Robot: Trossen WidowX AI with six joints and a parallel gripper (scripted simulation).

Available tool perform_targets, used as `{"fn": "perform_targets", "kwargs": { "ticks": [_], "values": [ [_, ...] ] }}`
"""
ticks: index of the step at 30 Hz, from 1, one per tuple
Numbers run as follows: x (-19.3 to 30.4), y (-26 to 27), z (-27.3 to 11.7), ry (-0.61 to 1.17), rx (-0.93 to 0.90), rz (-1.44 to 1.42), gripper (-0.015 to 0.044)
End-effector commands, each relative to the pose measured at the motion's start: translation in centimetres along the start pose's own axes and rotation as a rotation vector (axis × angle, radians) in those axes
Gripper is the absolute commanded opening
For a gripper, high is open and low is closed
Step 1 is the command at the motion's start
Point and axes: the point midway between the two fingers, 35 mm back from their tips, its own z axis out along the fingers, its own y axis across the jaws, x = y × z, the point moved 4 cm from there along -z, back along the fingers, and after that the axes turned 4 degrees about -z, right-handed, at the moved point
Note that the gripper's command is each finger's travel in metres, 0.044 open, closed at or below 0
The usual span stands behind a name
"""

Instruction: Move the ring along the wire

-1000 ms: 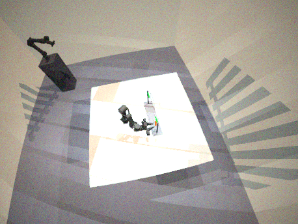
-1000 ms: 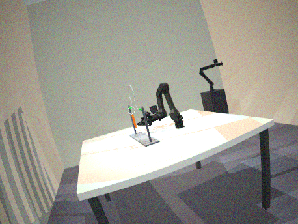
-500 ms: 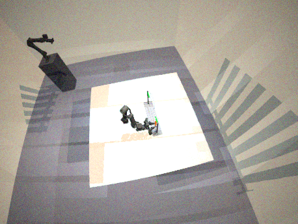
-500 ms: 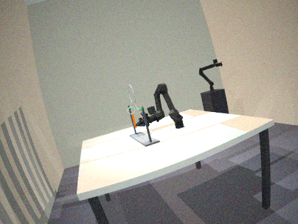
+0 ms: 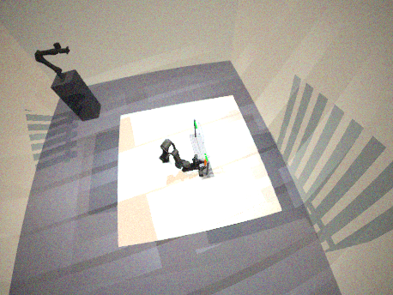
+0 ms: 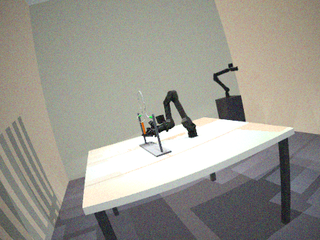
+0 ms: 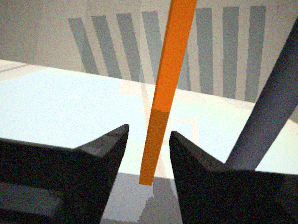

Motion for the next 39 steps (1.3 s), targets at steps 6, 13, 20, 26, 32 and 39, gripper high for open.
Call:
{"fn": "perform_targets", "kwargs": {
  "ticks": [6, 13, 20, 26, 32, 39],
  "values": [
    [0.08, -0.08, 0.36, 0.000, 0.004, 0.006, 0.0160],
    [0.08, -0.08, 0.36, 0.000, 0.004, 0.006, 0.0160],
    [0.09, -0.02, 0.34, 0.001, 0.000, 0.002, 0.0134],
    [0.09, -0.02, 0.34, 0.001, 0.000, 0.002, 0.0015],
    [0.09, -0.02, 0.34, 0.001, 0.000, 0.002, -0.0142],
    [-0.09, -0.03, 0.33, 0.001, 0.000, 0.002, -0.0150]
  ]
}}
